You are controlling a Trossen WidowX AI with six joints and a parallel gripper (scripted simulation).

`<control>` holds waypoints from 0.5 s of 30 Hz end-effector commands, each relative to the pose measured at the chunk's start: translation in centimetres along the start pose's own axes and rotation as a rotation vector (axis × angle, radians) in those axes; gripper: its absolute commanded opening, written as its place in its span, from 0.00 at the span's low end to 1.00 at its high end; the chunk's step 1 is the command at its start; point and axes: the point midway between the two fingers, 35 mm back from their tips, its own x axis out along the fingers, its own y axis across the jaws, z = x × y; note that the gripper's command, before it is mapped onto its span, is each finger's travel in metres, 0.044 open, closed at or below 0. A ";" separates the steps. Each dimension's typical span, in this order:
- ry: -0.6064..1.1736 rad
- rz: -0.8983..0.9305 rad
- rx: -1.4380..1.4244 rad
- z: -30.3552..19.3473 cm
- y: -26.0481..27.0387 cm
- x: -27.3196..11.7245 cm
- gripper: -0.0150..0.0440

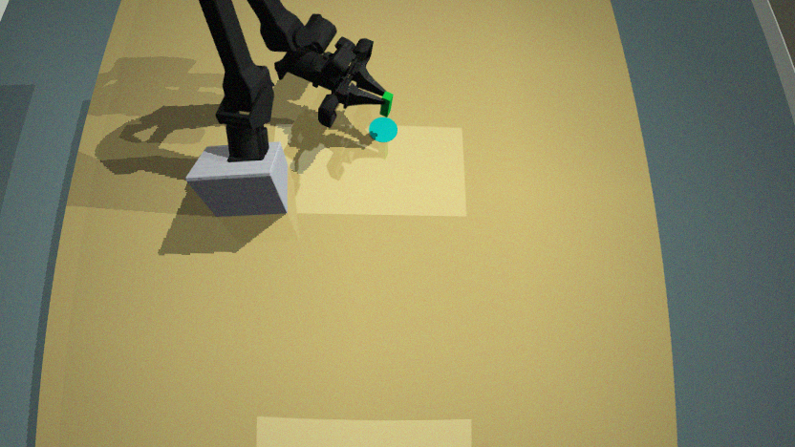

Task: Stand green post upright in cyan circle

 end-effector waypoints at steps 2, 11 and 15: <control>-0.003 0.003 0.003 -0.9 0.1 0.0 0.29; -0.005 0.007 0.002 -2.9 -0.1 0.2 0.29; -0.007 0.009 0.001 -3.7 -0.3 0.2 0.29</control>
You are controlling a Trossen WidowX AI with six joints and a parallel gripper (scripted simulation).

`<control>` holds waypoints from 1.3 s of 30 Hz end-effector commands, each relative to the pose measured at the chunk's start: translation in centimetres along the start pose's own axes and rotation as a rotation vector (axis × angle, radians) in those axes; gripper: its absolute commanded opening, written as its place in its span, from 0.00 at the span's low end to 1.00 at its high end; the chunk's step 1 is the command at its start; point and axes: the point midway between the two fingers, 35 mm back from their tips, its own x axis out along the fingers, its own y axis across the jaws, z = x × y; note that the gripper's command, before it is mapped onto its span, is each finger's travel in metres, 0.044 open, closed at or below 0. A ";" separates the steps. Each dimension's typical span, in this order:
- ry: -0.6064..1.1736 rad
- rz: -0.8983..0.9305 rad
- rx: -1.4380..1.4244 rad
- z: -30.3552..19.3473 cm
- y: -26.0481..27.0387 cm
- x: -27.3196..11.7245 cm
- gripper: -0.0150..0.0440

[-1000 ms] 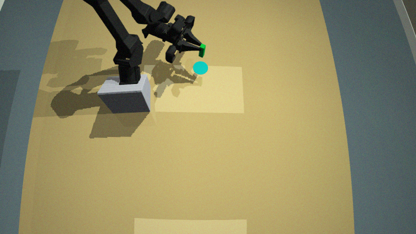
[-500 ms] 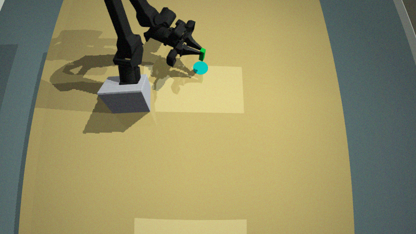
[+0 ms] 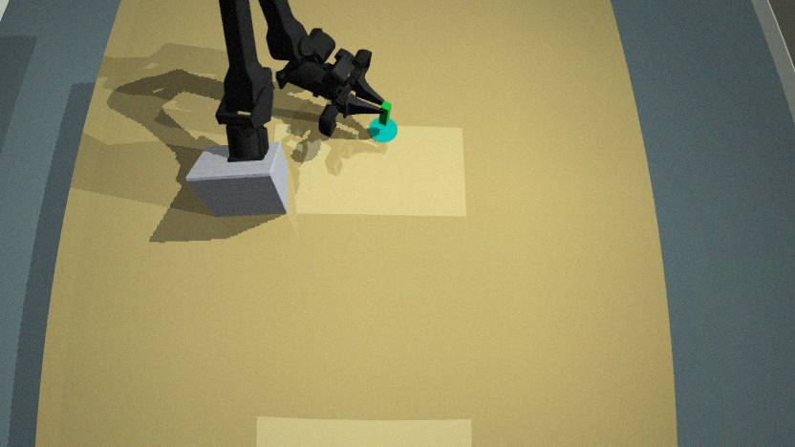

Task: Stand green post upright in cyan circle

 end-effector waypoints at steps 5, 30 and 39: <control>-0.005 0.008 0.003 -1.3 -0.1 0.0 0.29; 0.000 0.002 -0.004 -3.3 -0.1 0.3 0.47; 0.000 0.002 -0.004 -3.3 -0.1 0.3 0.87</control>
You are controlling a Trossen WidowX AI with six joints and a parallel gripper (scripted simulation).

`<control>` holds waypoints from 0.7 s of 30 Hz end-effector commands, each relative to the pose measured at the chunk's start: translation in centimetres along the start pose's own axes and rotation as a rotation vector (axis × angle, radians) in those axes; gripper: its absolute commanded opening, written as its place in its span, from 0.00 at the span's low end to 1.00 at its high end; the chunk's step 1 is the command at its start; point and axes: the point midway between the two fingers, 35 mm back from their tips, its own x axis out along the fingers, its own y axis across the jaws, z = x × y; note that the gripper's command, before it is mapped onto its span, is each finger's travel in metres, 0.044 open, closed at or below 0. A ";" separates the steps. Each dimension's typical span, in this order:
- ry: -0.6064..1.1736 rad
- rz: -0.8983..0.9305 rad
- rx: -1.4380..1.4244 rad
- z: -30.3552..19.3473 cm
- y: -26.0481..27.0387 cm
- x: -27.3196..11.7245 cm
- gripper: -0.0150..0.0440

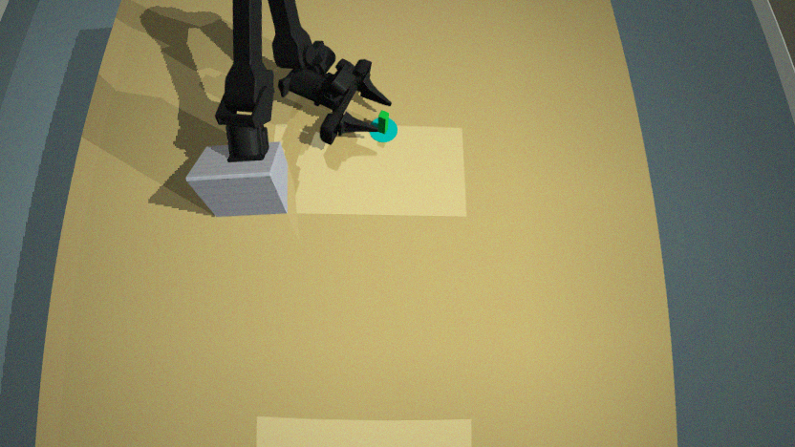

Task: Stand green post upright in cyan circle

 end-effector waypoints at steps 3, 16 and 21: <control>-0.004 0.003 0.006 0.1 0.1 0.0 0.93; -0.001 -0.001 0.012 4.6 0.7 -0.4 0.93; -0.003 0.002 0.013 6.3 0.6 -0.6 0.93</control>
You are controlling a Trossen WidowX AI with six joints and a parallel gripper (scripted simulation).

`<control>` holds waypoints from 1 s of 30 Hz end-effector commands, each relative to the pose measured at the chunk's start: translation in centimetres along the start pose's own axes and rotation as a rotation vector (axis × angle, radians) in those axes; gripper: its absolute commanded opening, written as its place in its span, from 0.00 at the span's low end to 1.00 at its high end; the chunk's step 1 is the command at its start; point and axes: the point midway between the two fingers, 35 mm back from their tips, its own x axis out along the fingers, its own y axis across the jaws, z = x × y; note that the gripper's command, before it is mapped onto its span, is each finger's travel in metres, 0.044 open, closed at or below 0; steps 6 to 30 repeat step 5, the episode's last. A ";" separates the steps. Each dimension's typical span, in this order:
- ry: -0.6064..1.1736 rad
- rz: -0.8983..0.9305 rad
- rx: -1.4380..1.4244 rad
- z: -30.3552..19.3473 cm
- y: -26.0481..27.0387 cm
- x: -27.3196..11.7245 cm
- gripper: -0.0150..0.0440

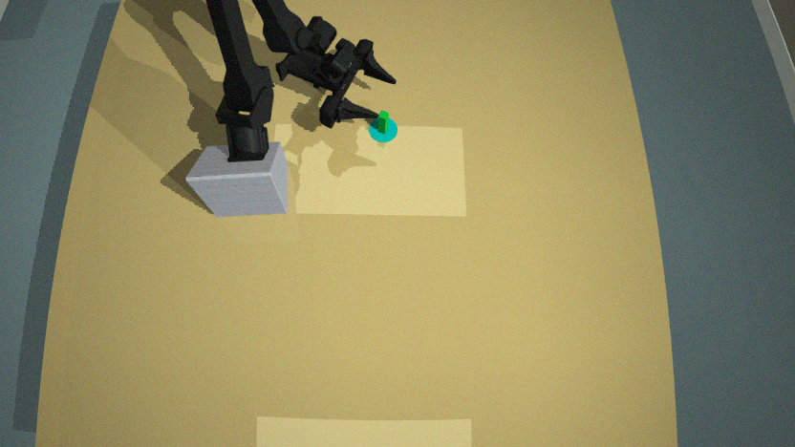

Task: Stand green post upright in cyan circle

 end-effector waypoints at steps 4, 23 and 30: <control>0.002 0.000 -0.008 2.0 -0.5 -0.2 0.93; 0.001 0.001 -0.008 2.3 -0.5 -0.3 0.93; 0.001 0.001 -0.008 2.3 -0.5 -0.3 0.93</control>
